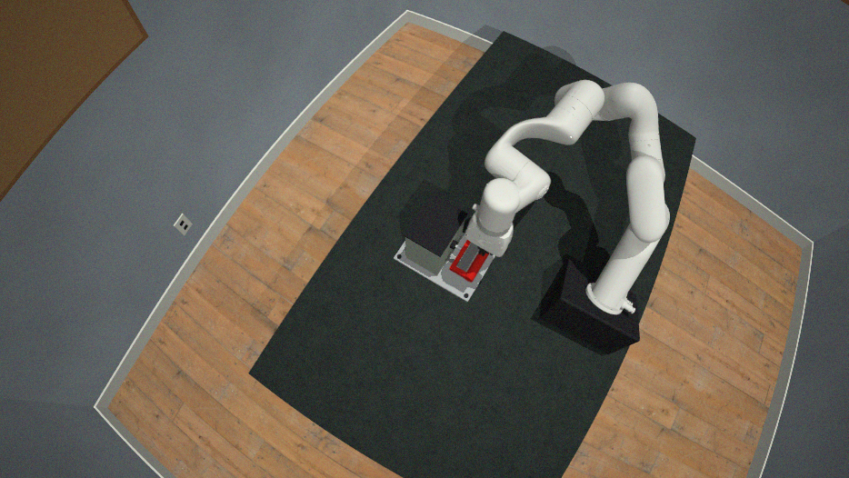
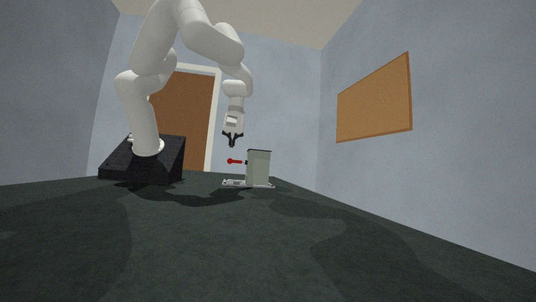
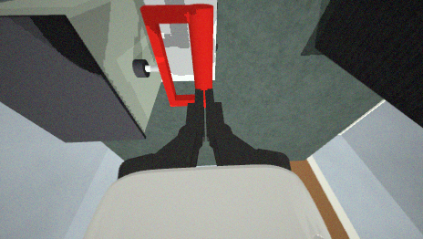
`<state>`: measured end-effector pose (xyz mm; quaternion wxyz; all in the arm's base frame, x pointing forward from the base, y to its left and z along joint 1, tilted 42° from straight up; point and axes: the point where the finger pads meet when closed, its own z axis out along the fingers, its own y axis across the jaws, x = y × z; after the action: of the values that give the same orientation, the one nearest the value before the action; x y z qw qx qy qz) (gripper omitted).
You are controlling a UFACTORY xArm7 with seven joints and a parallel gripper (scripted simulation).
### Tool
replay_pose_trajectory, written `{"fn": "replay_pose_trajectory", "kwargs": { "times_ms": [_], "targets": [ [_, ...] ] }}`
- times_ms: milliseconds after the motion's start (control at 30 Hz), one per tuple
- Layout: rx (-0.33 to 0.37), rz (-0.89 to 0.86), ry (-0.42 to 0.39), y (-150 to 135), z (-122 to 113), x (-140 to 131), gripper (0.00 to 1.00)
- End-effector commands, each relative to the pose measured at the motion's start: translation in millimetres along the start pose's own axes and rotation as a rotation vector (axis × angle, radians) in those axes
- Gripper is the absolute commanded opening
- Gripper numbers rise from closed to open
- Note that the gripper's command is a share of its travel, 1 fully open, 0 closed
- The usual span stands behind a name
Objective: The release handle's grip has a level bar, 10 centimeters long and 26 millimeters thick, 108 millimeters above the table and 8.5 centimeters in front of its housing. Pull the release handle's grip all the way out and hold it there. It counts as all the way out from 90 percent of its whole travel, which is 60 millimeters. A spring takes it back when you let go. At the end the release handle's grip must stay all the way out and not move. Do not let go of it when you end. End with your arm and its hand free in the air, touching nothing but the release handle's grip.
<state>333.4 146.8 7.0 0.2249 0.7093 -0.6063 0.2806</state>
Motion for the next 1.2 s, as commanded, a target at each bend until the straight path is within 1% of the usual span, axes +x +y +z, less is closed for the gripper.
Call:
{"fn": "replay_pose_trajectory", "kwargs": {
  "times_ms": [0, 33, 1167],
  "targets": [
    [0.004, 0.0, -0.003, -0.7, -1.9, -0.8, 0.0],
    [0.004, 0.0, -0.003, -0.7, -1.9, -0.8, 0.54],
    [0.004, 0.0, -0.003, -0.7, -1.9, -0.8, 0.54]
  ]
}}
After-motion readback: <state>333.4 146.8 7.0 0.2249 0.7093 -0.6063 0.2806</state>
